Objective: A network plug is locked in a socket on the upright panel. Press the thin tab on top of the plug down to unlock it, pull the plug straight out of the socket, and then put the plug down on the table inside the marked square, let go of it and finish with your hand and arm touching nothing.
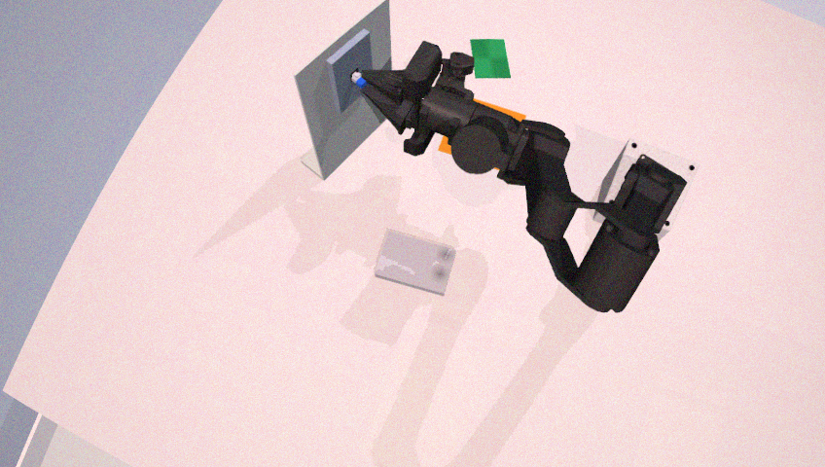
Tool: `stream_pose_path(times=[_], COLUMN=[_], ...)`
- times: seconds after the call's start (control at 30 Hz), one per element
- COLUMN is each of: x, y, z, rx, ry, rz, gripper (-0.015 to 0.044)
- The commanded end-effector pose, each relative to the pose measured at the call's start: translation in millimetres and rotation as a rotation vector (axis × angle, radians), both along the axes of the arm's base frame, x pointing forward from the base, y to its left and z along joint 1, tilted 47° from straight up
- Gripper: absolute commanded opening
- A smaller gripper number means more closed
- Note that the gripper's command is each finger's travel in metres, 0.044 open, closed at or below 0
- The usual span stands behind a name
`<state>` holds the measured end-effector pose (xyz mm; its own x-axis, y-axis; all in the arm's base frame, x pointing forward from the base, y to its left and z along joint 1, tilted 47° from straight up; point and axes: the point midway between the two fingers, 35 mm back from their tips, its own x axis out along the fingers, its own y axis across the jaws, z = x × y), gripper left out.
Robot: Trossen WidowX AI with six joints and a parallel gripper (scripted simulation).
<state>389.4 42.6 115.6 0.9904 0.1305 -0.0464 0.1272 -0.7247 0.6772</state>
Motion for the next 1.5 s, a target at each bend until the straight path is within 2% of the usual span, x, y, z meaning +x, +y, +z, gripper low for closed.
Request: stream_pose_path(times=[0.0, 0.1, 0.87, 1.47], x=[7.0, 8.8, 8.8, 0.7], y=[-0.2, -0.4, -0.4, -0.4], z=[-0.3, -0.9, -0.9, 0.6], rx=[-0.001, -0.001, -0.001, -0.001], ry=[-0.007, -0.008, -0.008, -0.007], rz=[0.003, 0.003, 0.003, 0.003], gripper=[0.0156, 0.0156, 0.0003, 0.0])
